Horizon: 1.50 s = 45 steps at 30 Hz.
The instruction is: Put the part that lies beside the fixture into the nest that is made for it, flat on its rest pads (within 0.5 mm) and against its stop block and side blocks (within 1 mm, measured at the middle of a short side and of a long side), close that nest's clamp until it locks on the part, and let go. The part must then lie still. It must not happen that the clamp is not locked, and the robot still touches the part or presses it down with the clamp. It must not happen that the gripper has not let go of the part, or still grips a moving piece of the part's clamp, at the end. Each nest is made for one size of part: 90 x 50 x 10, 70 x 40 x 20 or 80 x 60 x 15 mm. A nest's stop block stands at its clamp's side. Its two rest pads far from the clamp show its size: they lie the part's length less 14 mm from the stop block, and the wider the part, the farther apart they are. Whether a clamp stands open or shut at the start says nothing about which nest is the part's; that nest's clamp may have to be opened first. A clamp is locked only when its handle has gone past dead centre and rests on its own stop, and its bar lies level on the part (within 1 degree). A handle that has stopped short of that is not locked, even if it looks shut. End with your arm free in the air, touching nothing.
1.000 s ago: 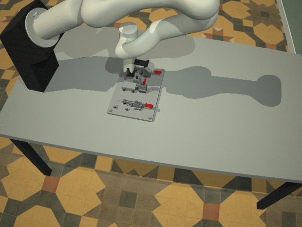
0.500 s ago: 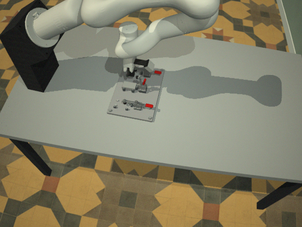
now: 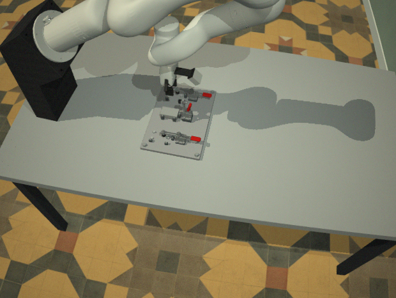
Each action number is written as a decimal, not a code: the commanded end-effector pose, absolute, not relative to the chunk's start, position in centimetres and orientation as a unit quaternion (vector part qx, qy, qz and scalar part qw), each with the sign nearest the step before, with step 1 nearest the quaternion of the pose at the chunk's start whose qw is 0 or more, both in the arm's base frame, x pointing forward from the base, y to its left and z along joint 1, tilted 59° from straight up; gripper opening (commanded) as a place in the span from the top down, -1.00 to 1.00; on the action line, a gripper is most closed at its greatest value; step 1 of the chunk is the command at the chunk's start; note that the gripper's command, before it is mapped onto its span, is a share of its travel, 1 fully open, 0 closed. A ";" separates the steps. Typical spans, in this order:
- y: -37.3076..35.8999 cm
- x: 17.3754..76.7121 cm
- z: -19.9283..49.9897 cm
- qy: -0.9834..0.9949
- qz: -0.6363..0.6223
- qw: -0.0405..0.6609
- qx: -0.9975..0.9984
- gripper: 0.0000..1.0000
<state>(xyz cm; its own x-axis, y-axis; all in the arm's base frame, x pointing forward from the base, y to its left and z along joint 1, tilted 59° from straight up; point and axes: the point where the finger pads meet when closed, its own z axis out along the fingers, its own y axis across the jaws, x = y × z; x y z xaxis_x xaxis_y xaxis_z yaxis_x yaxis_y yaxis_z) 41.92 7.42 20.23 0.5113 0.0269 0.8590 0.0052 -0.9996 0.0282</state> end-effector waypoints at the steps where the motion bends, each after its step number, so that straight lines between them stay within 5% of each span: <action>1: 7.5 39.0 22.2 0.009 0.493 0.012 0.870 0.05; 13: 7.6 35.1 24.6 0.009 0.493 0.012 0.870 0.05; 45: 3.2 39.0 31.2 0.009 0.493 0.012 0.870 0.05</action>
